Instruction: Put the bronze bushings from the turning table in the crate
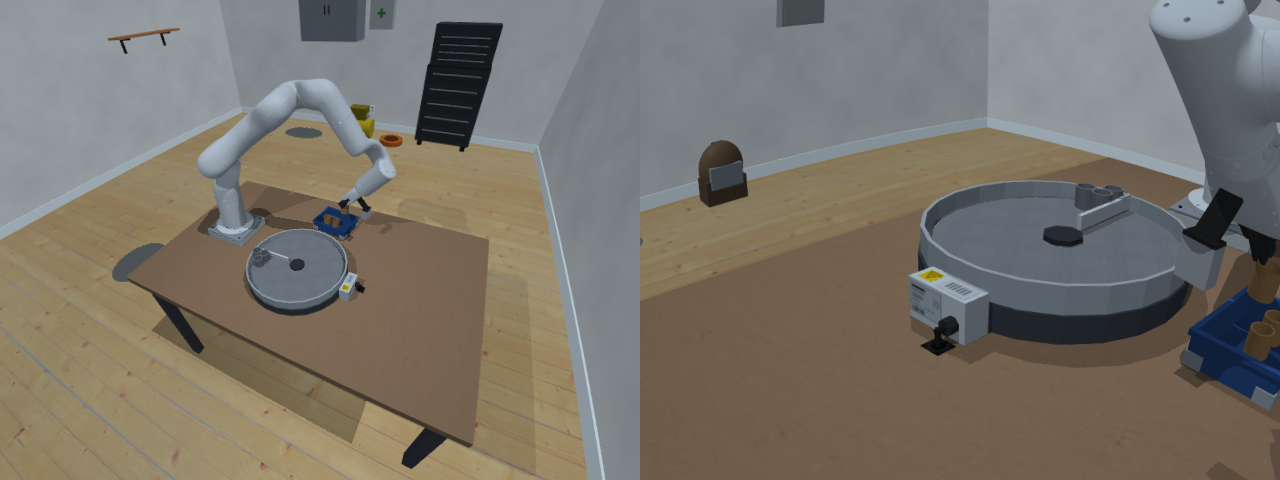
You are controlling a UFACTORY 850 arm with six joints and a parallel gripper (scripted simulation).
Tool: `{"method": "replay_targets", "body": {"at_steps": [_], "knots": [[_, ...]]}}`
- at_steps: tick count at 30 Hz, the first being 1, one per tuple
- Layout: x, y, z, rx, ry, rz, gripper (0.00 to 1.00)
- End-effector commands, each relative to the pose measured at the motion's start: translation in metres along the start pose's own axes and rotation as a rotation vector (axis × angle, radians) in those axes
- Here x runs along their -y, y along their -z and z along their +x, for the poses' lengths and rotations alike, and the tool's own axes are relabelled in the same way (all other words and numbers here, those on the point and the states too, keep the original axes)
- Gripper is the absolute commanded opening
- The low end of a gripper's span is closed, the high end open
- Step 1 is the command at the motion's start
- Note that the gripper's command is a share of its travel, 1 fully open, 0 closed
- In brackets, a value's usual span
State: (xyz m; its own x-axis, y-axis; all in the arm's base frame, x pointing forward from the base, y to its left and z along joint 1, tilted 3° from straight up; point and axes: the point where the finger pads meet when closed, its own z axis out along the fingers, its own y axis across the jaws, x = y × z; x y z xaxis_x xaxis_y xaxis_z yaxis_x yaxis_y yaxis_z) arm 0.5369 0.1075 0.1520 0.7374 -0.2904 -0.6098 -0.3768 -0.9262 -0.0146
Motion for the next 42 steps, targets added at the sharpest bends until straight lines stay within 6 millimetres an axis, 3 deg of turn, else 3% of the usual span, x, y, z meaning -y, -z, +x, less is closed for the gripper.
{"method": "replay_targets", "body": {"at_steps": [1,11,42], "knots": [[0.000,-0.013,0.012,-0.001,0.000,0.000,0.00],[0.001,-0.039,0.033,-0.001,0.000,0.000,0.00],[0.001,-0.049,0.041,-0.001,0.000,0.000,0.00]]}}
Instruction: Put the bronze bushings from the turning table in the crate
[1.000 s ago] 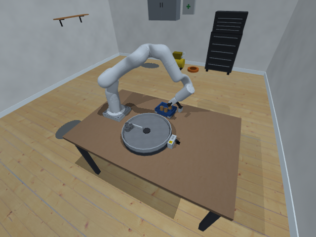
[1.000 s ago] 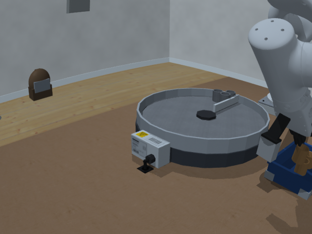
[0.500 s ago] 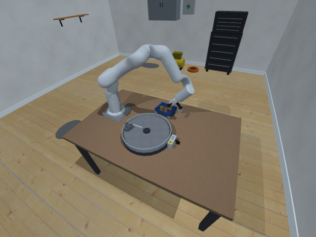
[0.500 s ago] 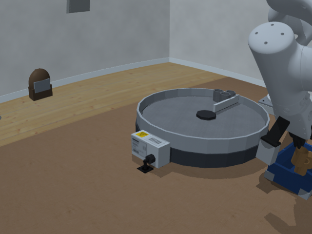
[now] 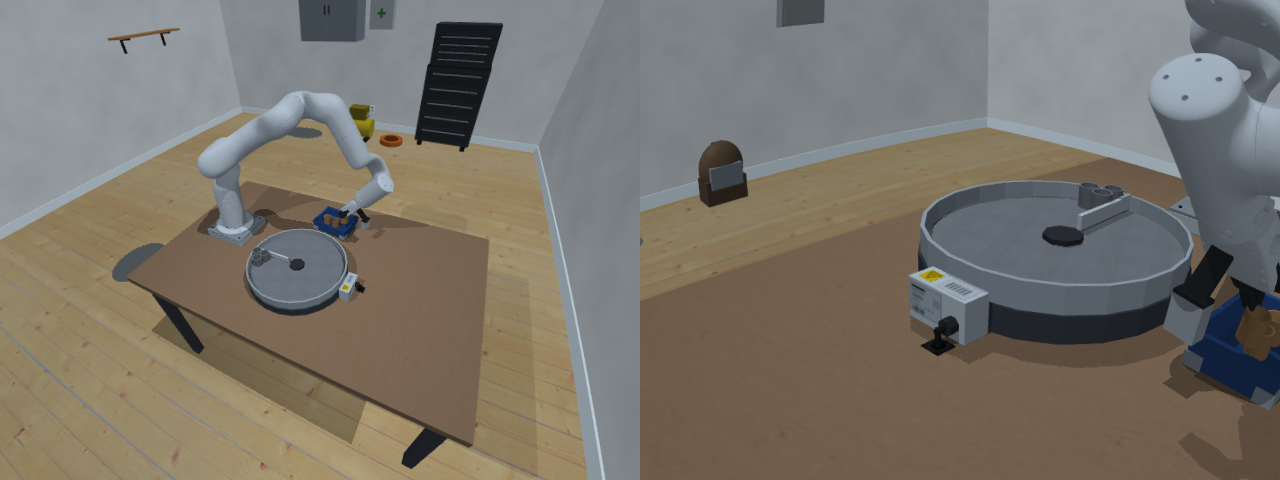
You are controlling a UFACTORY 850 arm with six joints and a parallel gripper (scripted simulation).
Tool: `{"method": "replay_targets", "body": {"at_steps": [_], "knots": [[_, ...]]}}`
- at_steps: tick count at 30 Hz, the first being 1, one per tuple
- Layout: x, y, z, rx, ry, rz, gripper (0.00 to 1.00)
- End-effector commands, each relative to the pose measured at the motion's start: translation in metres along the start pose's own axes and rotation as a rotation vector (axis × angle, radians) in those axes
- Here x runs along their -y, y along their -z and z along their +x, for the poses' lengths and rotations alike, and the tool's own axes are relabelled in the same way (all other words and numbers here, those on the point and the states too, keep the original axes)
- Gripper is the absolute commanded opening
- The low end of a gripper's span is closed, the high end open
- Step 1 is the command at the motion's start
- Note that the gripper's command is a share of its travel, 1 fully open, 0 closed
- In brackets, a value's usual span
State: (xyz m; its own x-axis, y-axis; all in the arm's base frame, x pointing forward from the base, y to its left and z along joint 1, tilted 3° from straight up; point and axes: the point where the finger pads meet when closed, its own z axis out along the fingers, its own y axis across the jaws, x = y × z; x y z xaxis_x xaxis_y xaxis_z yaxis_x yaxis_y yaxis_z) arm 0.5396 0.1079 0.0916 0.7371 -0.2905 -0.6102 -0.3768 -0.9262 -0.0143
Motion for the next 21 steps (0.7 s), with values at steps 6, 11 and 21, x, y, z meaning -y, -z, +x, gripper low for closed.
{"method": "replay_targets", "body": {"at_steps": [6,11,21], "knots": [[0.000,-0.010,0.010,-0.001,0.001,0.001,0.00],[0.000,-0.017,0.015,-0.001,0.001,0.001,0.00],[0.000,-0.024,0.021,-0.001,0.001,0.001,0.00]]}}
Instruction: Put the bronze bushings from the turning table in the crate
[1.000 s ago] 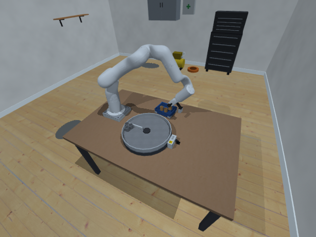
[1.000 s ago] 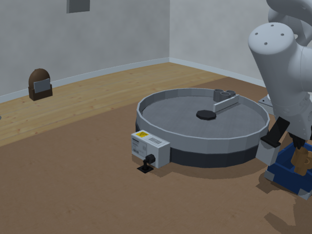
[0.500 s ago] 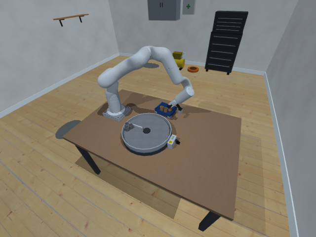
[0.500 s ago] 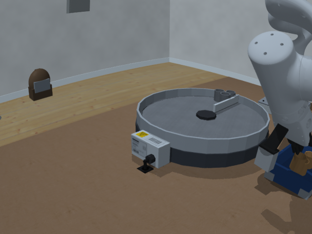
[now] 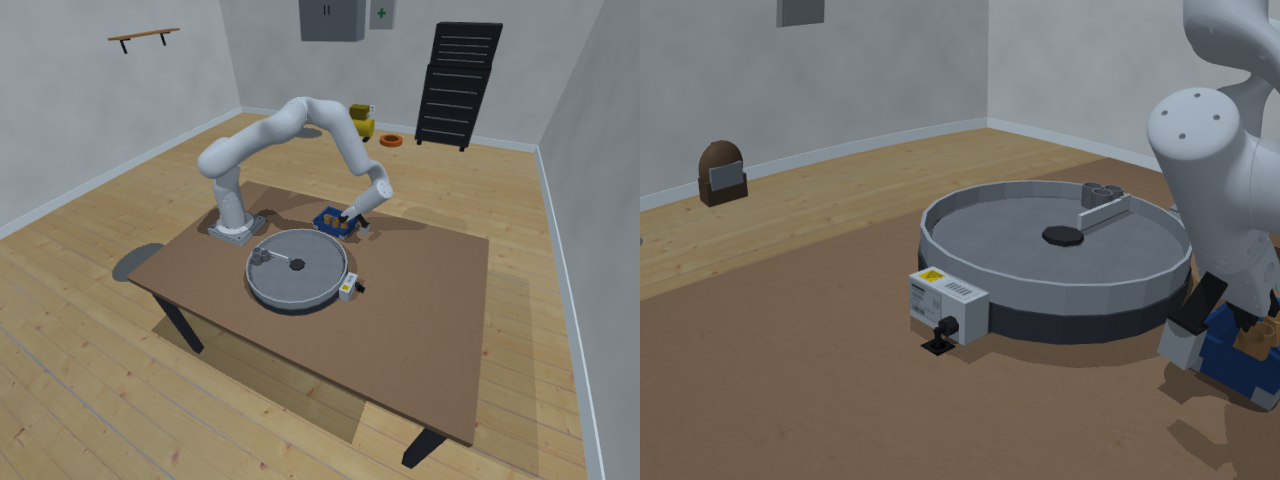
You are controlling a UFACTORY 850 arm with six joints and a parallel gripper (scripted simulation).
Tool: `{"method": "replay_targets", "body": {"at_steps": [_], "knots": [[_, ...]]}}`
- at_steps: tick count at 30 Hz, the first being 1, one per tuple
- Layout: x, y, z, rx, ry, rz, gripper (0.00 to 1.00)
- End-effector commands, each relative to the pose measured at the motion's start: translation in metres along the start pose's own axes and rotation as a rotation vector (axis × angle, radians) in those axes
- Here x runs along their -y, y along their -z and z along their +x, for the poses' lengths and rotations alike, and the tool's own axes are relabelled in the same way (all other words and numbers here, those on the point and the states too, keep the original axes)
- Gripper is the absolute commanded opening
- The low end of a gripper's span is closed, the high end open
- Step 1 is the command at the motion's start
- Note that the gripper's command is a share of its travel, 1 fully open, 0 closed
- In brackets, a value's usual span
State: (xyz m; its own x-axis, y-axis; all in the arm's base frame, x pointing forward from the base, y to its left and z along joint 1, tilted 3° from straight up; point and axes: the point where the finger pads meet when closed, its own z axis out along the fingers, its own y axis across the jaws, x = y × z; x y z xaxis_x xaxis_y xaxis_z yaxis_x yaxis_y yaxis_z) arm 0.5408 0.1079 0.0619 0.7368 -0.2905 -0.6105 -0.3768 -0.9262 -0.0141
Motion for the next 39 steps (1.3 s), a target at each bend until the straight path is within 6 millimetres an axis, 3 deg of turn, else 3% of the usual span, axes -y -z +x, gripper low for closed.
{"method": "replay_targets", "body": {"at_steps": [1,39], "knots": [[0.0005,-0.0015,0.0024,-0.002,0.001,0.001,0.00],[0.0005,-0.0055,0.0059,-0.002,0.001,0.001,0.00]]}}
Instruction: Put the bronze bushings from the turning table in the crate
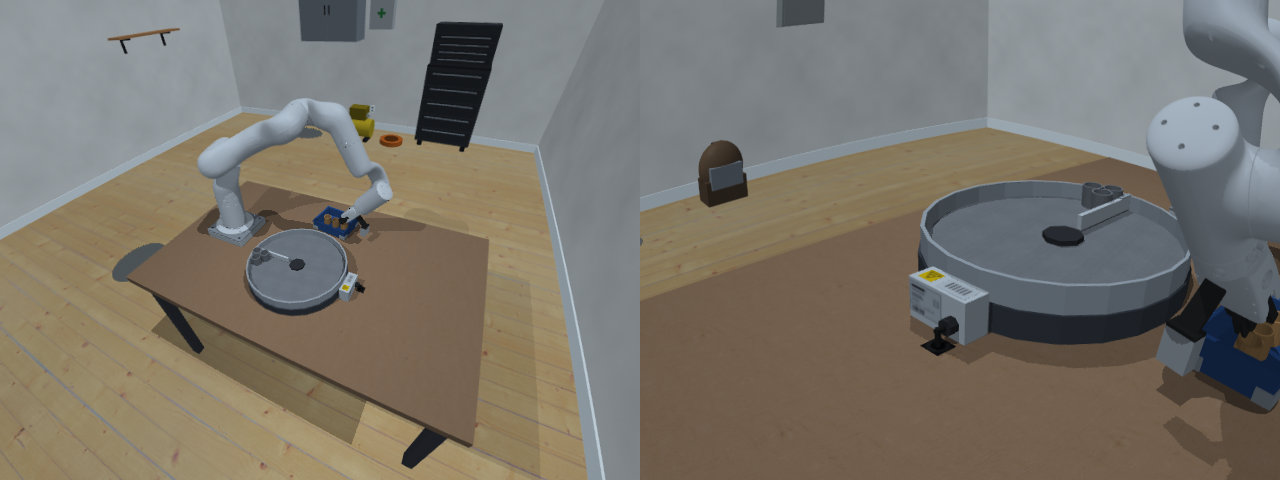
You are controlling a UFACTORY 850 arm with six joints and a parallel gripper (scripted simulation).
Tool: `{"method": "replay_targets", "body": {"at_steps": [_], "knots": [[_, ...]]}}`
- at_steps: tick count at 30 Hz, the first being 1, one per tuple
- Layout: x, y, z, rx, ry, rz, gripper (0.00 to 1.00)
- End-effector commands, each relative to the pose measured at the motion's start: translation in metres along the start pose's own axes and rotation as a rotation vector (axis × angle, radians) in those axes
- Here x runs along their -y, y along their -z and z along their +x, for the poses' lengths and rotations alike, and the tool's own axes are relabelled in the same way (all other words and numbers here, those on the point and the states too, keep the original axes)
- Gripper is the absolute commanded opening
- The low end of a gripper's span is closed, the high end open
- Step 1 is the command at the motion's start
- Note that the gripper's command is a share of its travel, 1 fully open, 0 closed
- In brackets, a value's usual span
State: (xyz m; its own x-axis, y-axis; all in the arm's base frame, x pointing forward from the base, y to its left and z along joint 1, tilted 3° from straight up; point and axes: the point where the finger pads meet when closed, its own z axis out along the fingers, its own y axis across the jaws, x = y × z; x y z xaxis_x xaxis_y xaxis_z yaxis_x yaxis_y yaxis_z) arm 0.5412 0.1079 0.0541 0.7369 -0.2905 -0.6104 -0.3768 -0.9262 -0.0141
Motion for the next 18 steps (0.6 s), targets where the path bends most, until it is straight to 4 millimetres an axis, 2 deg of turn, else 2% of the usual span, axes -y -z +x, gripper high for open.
{"method": "replay_targets", "body": {"at_steps": [1,18], "knots": [[0.0004,0.0001,0.0010,-0.002,0.001,0.001,0.00],[0.0005,-0.0011,0.0020,-0.002,0.001,0.001,0.00]]}}
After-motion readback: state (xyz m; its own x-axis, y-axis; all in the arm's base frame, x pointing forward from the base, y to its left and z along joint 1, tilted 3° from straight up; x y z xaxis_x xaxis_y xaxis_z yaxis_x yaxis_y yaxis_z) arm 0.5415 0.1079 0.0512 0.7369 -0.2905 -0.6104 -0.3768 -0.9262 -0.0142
